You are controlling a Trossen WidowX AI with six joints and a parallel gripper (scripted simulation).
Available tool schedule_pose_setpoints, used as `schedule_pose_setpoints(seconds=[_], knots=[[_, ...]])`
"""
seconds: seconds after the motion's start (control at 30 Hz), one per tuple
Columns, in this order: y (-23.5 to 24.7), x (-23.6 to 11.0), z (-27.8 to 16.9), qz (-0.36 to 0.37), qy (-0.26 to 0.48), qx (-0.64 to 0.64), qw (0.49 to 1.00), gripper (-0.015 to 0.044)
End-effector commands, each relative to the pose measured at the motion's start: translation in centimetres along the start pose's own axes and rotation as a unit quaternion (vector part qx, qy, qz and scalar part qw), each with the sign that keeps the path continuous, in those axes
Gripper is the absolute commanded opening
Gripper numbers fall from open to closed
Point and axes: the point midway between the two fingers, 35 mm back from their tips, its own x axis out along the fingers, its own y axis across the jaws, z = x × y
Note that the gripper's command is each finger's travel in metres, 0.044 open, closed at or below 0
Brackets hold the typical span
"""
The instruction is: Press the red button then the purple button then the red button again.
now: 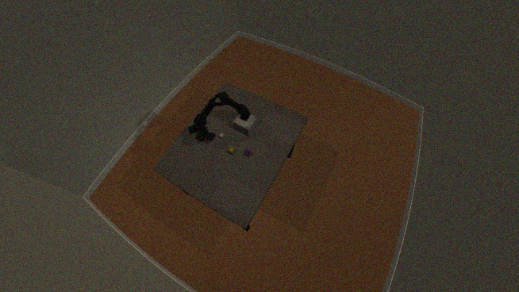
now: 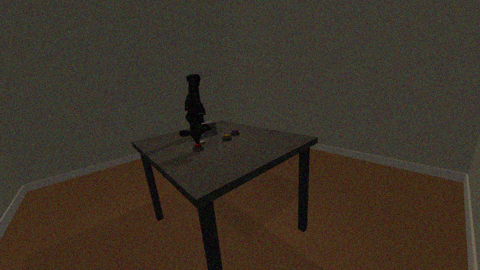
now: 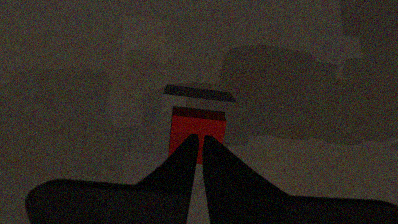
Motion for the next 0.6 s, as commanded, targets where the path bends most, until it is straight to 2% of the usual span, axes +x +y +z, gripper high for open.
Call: schedule_pose_setpoints(seconds=[0.0, 0.57], knots=[[0.13, 0.95, -0.34, 0.001, 0.006, 0.003, 1.000, 0.0020], [0.15, 1.50, -0.37, 0.001, 0.006, 0.003, 1.000, 0.0020]])
